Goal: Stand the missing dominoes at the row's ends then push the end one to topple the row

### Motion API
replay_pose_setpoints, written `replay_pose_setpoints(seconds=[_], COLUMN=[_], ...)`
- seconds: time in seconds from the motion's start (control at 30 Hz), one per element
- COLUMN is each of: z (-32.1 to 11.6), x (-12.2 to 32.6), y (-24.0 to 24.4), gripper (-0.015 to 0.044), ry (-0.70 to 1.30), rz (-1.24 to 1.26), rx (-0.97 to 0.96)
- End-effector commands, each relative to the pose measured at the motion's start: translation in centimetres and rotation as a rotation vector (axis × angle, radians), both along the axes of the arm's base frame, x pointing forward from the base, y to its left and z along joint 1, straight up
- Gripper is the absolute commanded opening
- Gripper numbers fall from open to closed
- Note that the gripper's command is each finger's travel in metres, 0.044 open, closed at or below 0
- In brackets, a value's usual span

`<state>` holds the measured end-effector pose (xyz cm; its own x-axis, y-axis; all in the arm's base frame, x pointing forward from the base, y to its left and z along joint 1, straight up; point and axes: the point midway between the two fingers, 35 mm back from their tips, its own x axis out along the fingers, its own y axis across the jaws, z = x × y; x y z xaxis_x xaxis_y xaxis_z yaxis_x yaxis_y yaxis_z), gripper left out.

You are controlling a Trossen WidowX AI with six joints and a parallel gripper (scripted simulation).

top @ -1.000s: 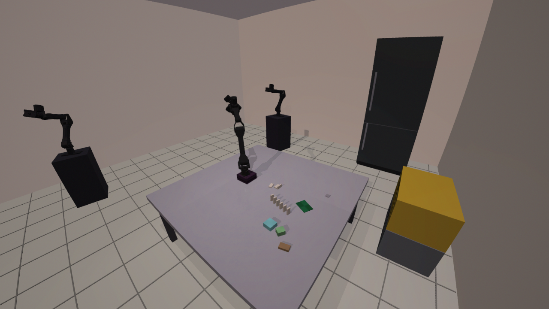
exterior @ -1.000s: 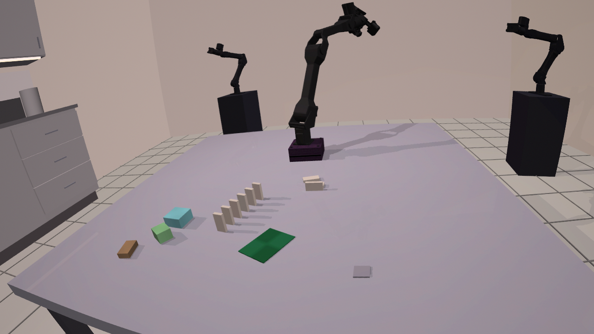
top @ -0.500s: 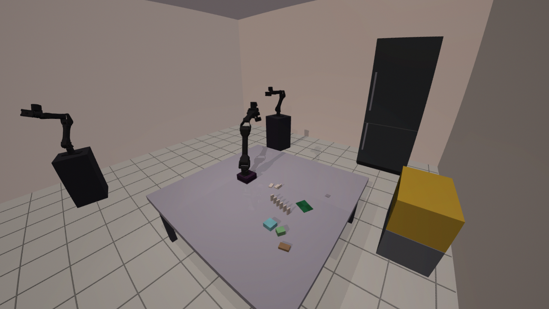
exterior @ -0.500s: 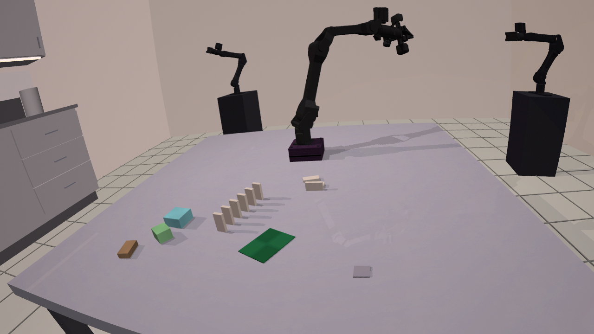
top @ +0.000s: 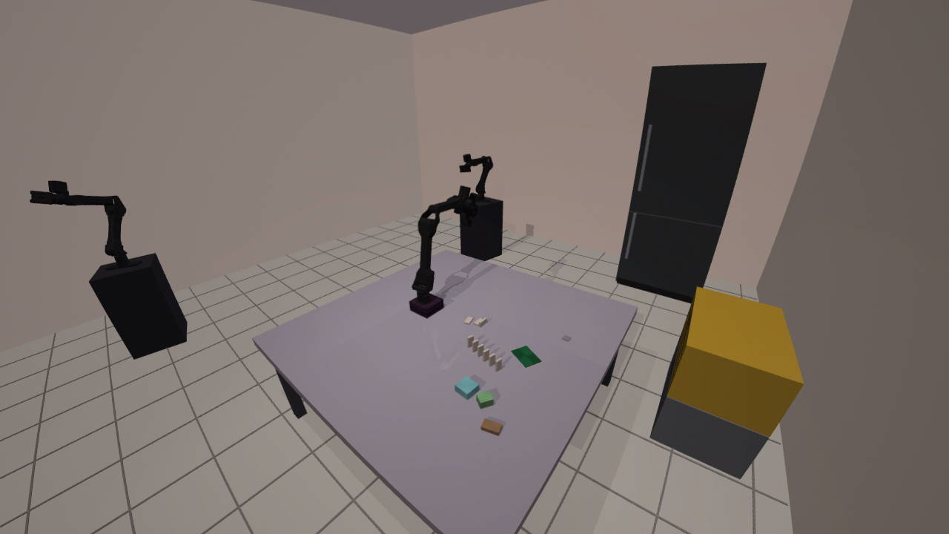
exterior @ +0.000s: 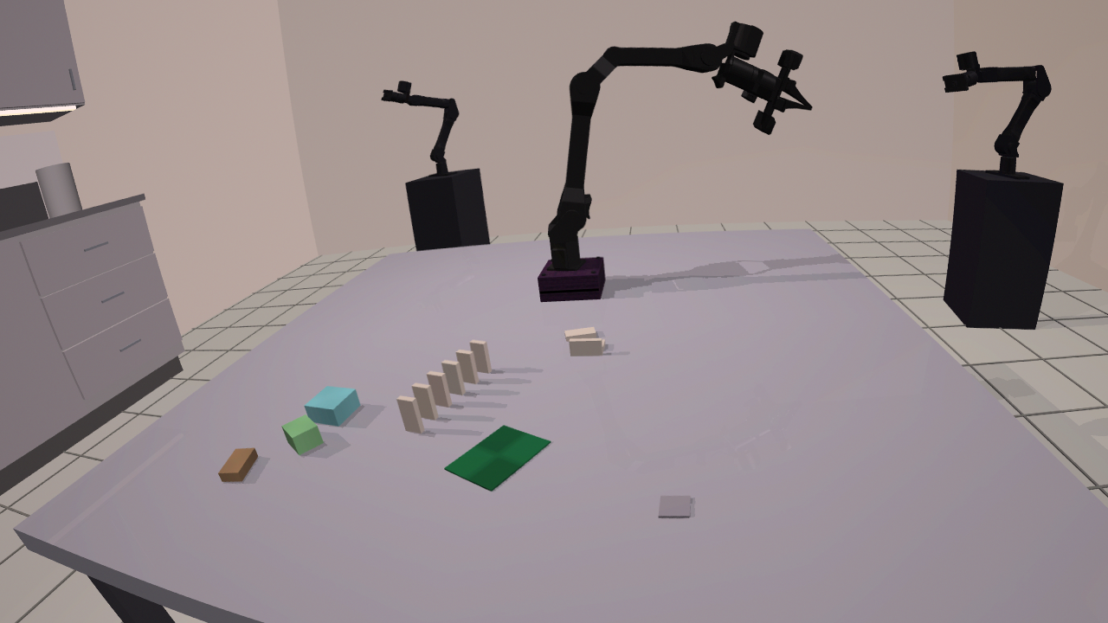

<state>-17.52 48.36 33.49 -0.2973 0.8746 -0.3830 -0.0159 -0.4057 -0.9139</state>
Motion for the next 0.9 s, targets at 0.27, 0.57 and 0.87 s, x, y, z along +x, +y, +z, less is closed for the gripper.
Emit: replay_pose_setpoints(seconds=[0.27,0.57,0.87], z=[-9.3,-15.9,-21.8], x=[19.4,31.5,38.7], y=[-1.9,-9.8,-22.1], gripper=[0.0000,0.0000,0.0000], ry=[0.311,0.625,1.012], rz=[-0.599,-1.128,-1.730], rx=[-0.363,-0.560,-0.676])
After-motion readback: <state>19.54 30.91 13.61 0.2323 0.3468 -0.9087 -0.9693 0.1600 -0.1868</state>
